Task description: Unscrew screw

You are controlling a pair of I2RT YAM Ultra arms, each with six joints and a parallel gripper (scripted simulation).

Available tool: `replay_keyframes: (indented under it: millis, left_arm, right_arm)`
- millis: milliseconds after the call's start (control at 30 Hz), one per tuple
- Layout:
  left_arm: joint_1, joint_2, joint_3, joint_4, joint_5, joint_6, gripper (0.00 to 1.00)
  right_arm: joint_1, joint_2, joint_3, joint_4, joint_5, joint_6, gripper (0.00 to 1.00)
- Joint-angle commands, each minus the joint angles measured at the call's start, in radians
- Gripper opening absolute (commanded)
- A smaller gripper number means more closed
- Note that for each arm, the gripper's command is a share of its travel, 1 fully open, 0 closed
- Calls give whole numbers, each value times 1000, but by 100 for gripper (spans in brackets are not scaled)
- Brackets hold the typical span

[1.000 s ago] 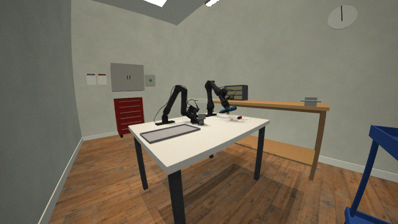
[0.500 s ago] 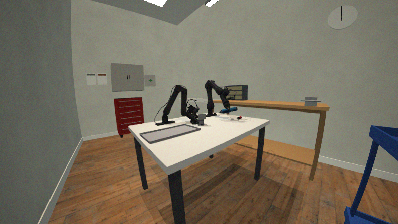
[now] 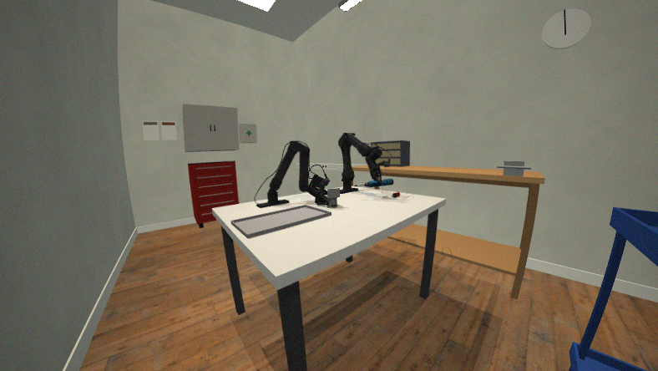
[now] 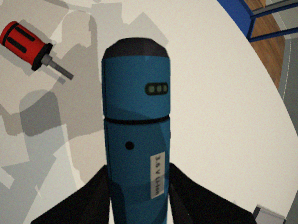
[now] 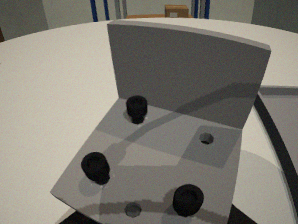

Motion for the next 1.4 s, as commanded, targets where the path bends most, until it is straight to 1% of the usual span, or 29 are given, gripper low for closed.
replay_keyframes:
  millis: [0, 200, 267, 600, 767, 933, 1167, 1333, 1367]
  left_arm:
    - [27, -4, 62, -27, -2, -36, 42]
    - [22, -24, 67, -19, 1, -42, 42]
    - [46, -25, 71, -66, -3, -57, 42]
    - [112, 5, 102, -186, 0, -124, 42]
    - [101, -15, 104, -189, 1, -124, 42]
    - [142, -17, 116, -249, -4, -161, 42]
    - [189, 10, 138, -333, 1, -207, 42]
    - [180, -8, 141, -336, 1, -206, 42]
    - [196, -10, 143, -349, -1, -214, 42]
  right_arm:
    - [-1, -6, 4, 13, 2, 0, 59]
    - [-1, -6, 4, 13, 2, 0, 59]
    - [-1, -6, 4, 13, 2, 0, 59]
    - [-1, -6, 4, 13, 2, 0, 59]
    - [-1, -6, 4, 13, 2, 0, 59]
    - [-1, -6, 4, 13, 2, 0, 59]
    - [-1, -6, 4, 13, 2, 0, 59]
    - [-1, -6, 4, 13, 2, 0, 59]
    - [-1, -6, 4, 13, 2, 0, 59]
